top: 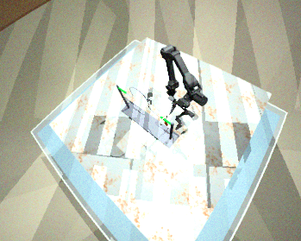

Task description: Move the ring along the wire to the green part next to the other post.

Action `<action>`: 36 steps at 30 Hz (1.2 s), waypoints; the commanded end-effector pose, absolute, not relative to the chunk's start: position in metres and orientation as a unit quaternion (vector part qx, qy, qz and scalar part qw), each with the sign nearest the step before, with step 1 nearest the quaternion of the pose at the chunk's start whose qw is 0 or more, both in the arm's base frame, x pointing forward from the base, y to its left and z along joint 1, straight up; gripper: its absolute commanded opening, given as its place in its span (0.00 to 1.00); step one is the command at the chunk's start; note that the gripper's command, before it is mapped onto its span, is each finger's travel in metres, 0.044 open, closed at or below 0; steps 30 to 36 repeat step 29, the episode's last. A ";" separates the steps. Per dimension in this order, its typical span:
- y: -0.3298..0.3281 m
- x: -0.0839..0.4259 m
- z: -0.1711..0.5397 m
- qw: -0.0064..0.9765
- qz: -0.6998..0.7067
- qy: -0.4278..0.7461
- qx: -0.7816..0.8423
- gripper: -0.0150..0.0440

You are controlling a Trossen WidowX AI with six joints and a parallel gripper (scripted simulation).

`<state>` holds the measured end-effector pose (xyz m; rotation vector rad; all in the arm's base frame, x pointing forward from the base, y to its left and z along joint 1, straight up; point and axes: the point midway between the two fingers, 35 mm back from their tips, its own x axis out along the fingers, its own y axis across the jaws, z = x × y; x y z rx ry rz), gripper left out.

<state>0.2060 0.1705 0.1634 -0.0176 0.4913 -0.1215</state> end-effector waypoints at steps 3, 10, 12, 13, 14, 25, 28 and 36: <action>0.175 0.180 0.184 0.971 -0.056 0.234 -0.004 0.88; 0.175 0.180 0.184 0.971 -0.056 0.234 -0.004 1.00; 0.175 0.180 0.184 0.971 -0.056 0.234 -0.004 1.00; 0.175 0.180 0.184 0.971 -0.056 0.234 -0.004 1.00; 0.175 0.180 0.184 0.971 -0.056 0.234 -0.004 1.00; 0.175 0.180 0.184 0.971 -0.056 0.234 -0.004 1.00; 0.175 0.180 0.184 0.971 -0.056 0.234 -0.004 1.00; 0.175 0.180 0.184 0.971 -0.056 0.234 -0.004 1.00</action>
